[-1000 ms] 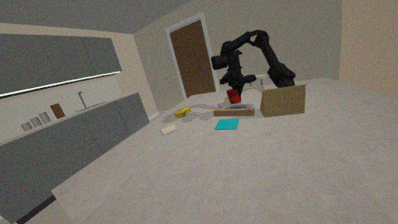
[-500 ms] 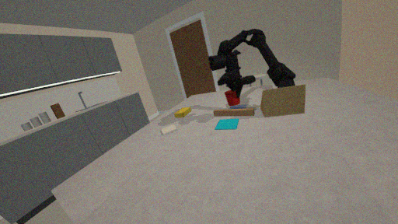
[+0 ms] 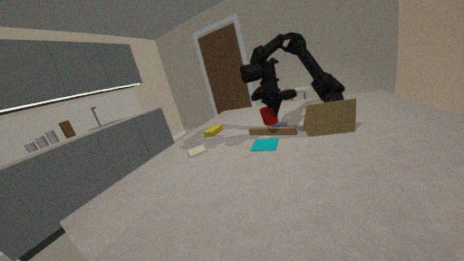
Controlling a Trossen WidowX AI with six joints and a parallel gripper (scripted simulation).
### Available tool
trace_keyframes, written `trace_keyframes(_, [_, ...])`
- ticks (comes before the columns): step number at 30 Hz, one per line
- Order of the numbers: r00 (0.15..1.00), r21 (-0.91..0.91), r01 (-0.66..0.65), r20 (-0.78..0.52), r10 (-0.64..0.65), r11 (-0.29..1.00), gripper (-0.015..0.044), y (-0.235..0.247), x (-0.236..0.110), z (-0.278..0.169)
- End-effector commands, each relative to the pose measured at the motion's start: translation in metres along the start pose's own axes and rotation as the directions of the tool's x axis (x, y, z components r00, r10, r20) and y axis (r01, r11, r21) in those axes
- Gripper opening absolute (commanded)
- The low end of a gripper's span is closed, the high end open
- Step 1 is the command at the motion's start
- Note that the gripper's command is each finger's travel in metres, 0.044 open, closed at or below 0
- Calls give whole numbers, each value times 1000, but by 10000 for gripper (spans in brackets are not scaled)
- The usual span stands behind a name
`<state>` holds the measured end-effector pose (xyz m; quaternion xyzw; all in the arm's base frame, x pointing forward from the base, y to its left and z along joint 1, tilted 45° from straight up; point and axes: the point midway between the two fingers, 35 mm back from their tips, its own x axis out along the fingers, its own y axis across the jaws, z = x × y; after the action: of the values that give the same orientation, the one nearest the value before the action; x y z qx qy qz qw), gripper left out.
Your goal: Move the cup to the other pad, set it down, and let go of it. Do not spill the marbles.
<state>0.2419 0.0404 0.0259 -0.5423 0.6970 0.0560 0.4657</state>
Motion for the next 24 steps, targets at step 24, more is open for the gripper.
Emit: trace_keyframes(24, [1000, 11, -3, 9, 3, 1000, 0, 18, -4, 53])
